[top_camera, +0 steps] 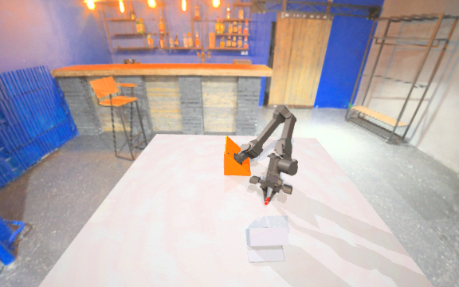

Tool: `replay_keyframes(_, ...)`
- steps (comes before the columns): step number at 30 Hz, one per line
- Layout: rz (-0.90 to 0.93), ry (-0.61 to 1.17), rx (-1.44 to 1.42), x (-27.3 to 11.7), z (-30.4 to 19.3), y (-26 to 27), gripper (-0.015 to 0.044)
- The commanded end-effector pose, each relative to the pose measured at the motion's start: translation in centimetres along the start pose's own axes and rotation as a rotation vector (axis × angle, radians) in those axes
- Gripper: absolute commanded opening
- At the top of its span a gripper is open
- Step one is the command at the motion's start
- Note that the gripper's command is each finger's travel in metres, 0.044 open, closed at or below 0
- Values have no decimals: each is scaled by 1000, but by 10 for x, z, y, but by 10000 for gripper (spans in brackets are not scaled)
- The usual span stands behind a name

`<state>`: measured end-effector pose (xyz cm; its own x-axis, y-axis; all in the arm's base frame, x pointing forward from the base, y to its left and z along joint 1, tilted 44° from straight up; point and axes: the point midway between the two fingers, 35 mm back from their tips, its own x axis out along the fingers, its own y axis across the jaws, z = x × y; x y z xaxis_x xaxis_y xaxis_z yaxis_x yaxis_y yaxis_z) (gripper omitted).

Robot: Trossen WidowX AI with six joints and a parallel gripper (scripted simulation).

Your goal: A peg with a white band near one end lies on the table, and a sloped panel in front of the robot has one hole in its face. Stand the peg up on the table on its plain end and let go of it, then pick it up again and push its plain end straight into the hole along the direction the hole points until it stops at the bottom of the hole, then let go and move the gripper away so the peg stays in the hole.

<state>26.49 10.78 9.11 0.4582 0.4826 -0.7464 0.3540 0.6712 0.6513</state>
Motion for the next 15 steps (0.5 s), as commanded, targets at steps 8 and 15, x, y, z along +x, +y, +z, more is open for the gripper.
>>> replay_keyframes(8, 0, -100, 7, -7, -5, -1, 51)
replay_keyframes(15, 0, -160, 7, -11, -7, -1, 51)
